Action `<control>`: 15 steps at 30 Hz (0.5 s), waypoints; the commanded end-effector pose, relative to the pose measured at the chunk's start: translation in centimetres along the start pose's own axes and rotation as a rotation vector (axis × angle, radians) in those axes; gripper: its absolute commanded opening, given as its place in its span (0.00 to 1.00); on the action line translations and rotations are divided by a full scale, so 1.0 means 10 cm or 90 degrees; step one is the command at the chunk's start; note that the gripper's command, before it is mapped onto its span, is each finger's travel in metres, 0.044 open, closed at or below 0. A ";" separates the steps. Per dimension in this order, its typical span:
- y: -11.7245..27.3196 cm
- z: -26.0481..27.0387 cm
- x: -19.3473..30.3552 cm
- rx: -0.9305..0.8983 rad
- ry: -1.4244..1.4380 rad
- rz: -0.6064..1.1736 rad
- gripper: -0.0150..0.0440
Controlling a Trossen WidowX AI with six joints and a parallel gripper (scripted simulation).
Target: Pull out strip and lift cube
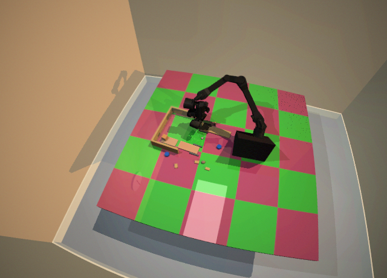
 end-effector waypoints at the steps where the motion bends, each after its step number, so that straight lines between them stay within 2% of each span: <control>1: 0.14 -0.05 0.18 0.001 0.002 0.001 0.25; 7: 0.30 -0.12 0.43 0.004 0.004 0.002 0.25; 15: 0.32 -0.14 0.51 0.004 0.005 0.002 0.25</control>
Point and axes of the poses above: the point midway between the two fingers, 35 mm back from their tips, its own y axis back along the fingers, its own z axis across the jaws, x = y × z, the point moved 8 cm from there along y, back along the fingers, and after that the axes turned 13 degrees about -y, right-handed, at the moved point
